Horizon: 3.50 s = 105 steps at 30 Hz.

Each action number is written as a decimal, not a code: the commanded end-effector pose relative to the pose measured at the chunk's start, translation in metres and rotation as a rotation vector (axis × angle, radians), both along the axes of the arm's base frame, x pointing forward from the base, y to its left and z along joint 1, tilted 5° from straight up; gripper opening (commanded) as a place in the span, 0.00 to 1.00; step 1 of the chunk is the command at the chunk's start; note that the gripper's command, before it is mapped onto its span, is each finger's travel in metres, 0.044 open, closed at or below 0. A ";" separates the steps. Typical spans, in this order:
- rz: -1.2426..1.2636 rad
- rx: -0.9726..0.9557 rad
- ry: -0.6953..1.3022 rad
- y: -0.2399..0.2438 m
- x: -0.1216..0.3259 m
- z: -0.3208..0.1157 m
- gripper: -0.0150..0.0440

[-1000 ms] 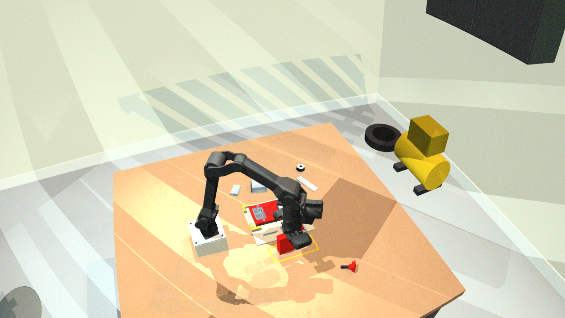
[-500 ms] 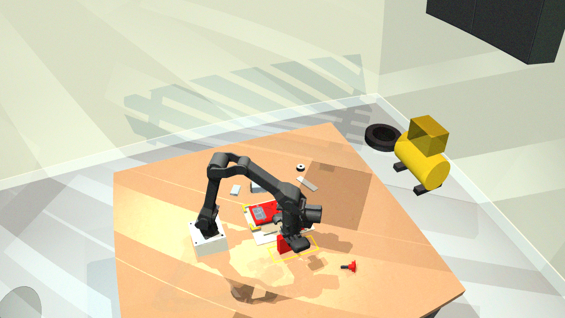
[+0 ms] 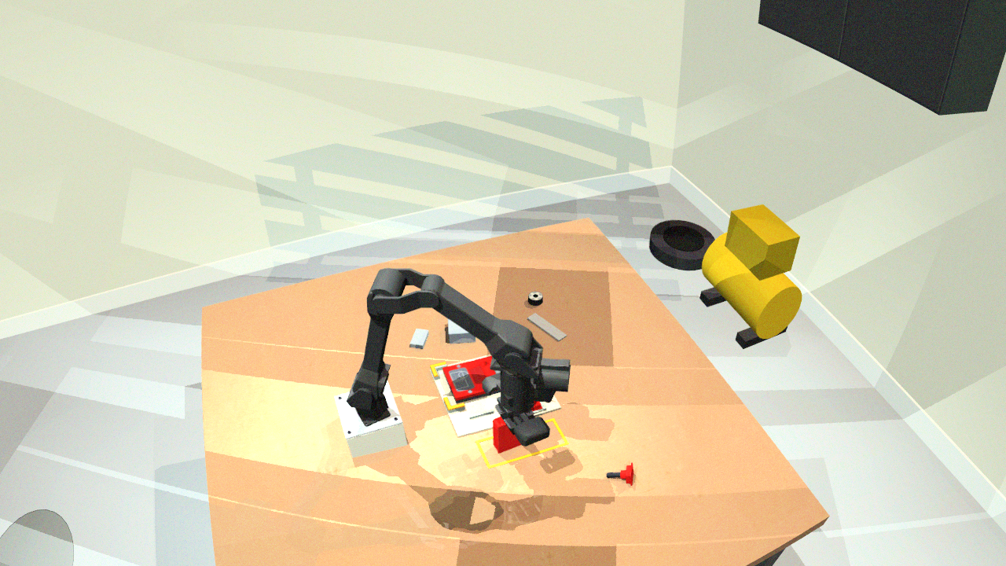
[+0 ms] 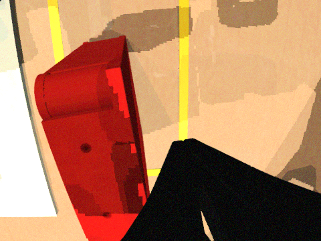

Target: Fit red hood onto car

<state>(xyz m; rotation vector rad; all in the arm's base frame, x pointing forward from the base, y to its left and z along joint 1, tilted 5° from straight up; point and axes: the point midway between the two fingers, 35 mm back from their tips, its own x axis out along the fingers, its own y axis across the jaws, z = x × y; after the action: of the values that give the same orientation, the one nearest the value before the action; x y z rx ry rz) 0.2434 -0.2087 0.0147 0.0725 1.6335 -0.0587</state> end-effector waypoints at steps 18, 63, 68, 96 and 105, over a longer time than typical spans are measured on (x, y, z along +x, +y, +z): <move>-0.004 -0.001 -0.008 0.020 0.003 0.002 0.25; -0.004 0.002 -0.008 0.043 0.009 0.080 0.25; -0.001 -0.002 -0.009 0.042 0.009 0.076 0.25; -0.864 -0.049 0.001 0.067 0.014 0.039 0.83; -1.529 -0.086 0.015 0.087 0.012 0.012 1.00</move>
<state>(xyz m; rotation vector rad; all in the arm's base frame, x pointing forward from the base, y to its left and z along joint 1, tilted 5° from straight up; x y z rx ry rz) 0.2586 -0.1395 0.0509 0.8373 1.4412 -0.8738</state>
